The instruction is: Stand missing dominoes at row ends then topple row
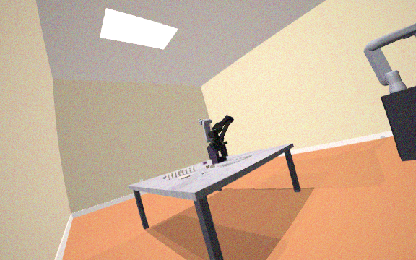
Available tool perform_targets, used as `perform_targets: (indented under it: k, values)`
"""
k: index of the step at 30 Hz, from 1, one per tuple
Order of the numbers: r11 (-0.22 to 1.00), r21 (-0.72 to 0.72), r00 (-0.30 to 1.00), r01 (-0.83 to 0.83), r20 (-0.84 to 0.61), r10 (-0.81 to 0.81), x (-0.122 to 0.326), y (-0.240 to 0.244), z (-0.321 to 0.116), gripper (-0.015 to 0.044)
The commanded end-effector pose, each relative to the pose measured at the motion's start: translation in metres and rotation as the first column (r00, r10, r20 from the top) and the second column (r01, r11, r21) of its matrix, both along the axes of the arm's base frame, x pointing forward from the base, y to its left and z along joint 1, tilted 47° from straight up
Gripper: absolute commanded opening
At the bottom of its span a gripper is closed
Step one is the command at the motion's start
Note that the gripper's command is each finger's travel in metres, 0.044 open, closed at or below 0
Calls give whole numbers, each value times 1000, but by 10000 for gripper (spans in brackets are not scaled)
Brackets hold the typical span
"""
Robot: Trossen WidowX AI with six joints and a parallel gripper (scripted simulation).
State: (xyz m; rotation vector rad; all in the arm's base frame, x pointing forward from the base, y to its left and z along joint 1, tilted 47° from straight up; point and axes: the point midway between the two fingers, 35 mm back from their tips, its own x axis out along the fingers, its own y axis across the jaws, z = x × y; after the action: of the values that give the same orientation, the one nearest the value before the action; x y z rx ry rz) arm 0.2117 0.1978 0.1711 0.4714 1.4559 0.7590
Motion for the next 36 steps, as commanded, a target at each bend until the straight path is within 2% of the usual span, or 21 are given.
perform_targets:
  k: [1, 11, 18, 23, 29, 36]
  values:
    - [999, 33, 1000, -3, 20, 2, -9, -35, 43, 107]
    - [1000, 26, 1000, 11, 11, -11, -1, -39, 39, 107]
    - [989, -31, 985, 143, -92, -146, 75, -92, -21, 107]
    - [973, -51, 955, 226, -185, -232, 109, -140, -71, 107]
    - [948, -55, 902, 315, -294, -317, 125, -198, -134, 107]
    - [944, -54, 895, 324, -306, -325, 125, -204, -142, 107]
